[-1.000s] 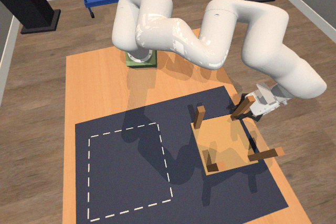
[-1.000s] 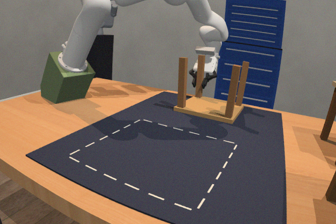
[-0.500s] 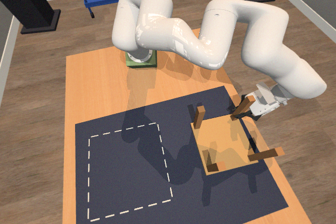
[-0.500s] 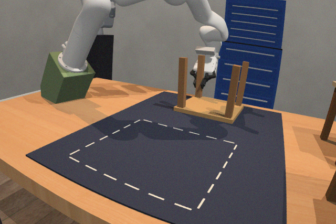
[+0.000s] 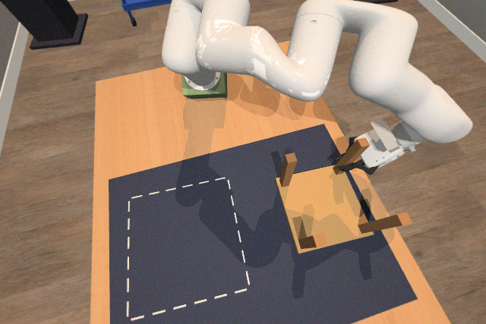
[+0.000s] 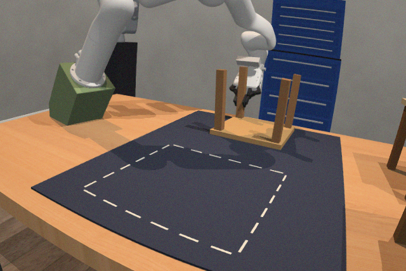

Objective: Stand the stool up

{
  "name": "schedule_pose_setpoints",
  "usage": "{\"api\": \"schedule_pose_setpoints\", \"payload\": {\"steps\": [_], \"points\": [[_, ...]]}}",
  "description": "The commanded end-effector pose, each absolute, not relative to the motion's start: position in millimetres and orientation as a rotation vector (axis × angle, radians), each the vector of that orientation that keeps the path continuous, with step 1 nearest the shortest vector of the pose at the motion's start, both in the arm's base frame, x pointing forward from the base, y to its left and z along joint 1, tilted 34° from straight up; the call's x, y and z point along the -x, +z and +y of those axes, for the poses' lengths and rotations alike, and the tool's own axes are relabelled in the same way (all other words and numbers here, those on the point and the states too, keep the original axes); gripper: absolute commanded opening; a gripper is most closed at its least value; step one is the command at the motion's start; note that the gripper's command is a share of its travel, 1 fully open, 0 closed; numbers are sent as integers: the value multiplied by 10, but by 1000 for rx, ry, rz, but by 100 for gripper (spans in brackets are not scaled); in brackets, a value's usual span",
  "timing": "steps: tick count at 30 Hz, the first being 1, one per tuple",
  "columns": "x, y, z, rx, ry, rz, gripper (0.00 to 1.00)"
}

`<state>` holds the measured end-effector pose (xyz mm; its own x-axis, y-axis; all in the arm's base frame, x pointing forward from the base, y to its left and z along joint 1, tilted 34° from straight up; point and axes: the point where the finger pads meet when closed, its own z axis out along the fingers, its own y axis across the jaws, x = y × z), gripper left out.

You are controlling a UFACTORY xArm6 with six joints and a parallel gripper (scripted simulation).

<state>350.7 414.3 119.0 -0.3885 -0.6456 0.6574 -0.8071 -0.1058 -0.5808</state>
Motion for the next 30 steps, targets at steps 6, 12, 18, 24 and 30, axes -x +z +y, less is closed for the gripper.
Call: {"api": "schedule_pose_setpoints", "payload": {"steps": [6, 12, 18, 24, 30], "points": [[-3502, 1203, 4156, -1639, 1505, -1989, 28], [-3502, 1204, 4156, -1639, 1505, -1989, 28], [-3501, 1206, 4155, -1640, 1504, -1989, 28], [-3496, 1215, 4152, -1645, 1502, -1992, 28], [-3486, 1230, 4145, -1654, 1497, -1997, 28]]}}
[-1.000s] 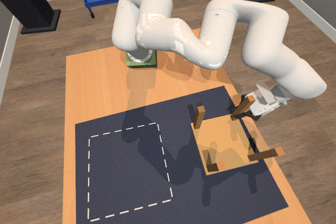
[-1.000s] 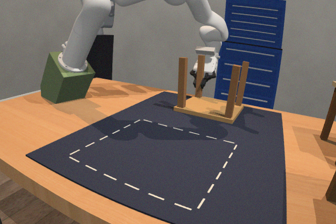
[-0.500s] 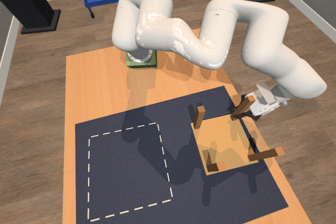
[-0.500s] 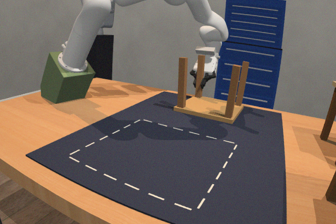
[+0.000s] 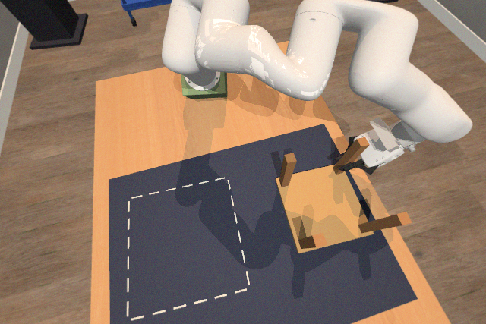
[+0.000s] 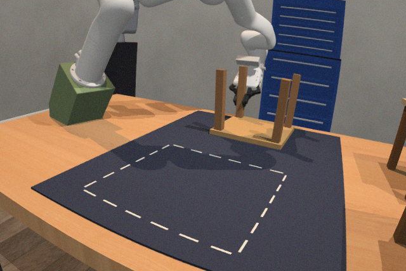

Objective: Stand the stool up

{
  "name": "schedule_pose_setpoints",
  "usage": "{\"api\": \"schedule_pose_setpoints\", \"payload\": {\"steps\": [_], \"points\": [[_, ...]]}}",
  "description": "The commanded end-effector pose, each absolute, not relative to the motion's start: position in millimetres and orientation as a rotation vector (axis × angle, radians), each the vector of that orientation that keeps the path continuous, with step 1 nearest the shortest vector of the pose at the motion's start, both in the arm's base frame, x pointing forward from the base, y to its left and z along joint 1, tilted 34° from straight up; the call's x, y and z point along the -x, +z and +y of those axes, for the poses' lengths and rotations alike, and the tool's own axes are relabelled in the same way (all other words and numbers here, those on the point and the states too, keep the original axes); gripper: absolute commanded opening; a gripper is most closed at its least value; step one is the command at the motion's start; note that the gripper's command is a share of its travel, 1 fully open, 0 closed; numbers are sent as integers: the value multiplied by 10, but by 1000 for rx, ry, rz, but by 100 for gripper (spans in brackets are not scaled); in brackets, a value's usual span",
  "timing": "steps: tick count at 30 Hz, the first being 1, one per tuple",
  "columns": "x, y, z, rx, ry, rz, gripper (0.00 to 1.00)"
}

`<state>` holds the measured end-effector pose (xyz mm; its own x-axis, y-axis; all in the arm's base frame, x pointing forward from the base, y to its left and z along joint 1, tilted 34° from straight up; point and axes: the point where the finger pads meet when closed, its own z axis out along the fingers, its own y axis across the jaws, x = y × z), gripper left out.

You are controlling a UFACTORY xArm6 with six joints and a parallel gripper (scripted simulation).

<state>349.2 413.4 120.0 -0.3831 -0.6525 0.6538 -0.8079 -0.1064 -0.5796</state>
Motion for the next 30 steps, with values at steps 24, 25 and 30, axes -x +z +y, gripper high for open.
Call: {"api": "schedule_pose_setpoints", "payload": {"steps": [24, 25, 30], "points": [[-3377, 1410, 4059, -1759, 1438, -2050, 28], [-3368, 1424, 4052, -1768, 1434, -2054, 28], [-3324, 1498, 4009, -1812, 1407, -2076, 28]]}}
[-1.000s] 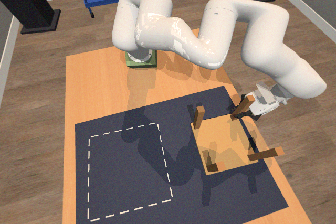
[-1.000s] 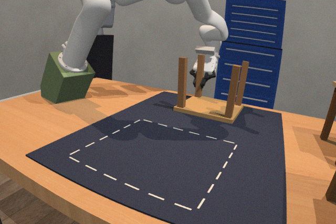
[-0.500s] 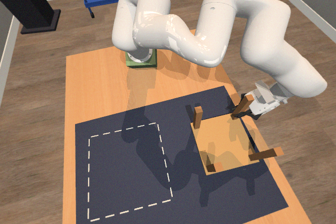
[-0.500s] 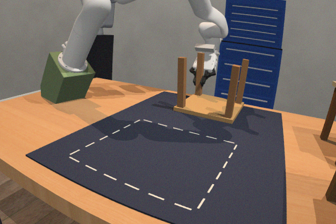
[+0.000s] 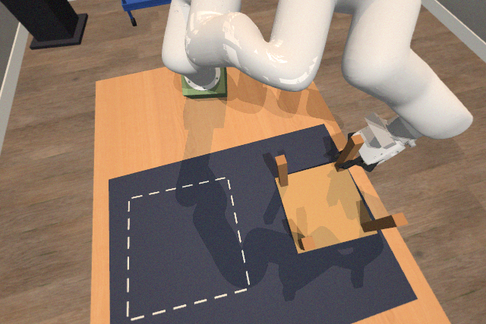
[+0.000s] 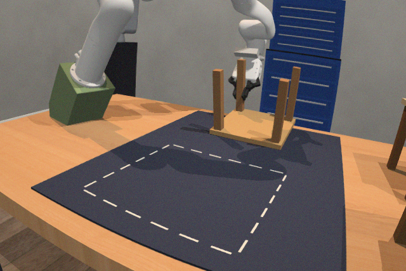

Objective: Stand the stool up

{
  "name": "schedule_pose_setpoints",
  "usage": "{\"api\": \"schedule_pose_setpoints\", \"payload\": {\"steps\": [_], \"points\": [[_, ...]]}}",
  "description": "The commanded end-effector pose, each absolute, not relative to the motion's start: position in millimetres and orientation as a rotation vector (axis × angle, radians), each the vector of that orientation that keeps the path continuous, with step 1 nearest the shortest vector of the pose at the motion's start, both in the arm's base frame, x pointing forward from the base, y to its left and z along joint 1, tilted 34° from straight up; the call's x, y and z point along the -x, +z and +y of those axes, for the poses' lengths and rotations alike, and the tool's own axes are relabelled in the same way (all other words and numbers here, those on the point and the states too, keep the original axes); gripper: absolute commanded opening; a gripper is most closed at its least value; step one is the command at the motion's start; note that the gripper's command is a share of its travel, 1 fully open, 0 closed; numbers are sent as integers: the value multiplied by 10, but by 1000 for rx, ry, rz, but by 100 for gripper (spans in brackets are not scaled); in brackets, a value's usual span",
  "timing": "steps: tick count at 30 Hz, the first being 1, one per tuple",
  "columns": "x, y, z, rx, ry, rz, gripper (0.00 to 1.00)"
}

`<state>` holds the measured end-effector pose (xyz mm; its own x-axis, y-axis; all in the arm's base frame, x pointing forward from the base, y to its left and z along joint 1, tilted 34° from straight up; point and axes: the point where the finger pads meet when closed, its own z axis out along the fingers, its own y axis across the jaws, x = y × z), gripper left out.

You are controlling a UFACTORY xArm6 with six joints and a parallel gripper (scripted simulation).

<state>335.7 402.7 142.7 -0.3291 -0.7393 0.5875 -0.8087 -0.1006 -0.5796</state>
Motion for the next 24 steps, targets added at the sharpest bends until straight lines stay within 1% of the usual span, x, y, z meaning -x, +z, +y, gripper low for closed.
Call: {"api": "schedule_pose_setpoints", "payload": {"steps": [1, 24], "points": [[-3315, 1514, 3999, -1822, 1401, -2081, 28], [-3110, 1875, 3712, -2057, 1242, -2186, 28]]}}
